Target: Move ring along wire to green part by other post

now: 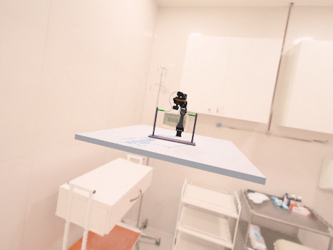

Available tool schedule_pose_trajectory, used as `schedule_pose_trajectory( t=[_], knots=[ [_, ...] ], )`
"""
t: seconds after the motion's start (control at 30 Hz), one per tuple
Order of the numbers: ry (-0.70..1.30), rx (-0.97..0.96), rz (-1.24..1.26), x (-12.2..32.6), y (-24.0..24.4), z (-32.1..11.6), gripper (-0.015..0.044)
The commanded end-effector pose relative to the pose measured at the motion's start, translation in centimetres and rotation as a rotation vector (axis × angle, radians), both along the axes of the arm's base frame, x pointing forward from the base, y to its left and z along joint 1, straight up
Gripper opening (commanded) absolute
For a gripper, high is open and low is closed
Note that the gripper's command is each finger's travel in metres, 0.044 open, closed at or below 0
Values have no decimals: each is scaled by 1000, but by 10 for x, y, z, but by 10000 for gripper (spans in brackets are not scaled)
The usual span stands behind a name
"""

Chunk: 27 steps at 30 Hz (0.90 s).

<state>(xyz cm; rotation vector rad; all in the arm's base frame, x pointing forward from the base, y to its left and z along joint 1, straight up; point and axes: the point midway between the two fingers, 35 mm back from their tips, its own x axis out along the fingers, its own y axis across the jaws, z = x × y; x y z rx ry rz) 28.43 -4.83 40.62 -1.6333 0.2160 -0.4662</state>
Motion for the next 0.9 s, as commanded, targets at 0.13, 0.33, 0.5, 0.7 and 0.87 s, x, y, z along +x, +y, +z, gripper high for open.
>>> schedule_pose_trajectory(
  t=[0.13,0.33,0.5,0.7,0.87],
  knots=[
    [-9,-99,-1,-1,0,2,-150],
    [-16,-176,-2,-2,1,4,-150],
    [-22,-240,-4,-2,1,6,-150],
    [-28,-316,-5,-2,2,8,-150],
    [-34,-378,-7,-2,3,9,-150]
  ],
)
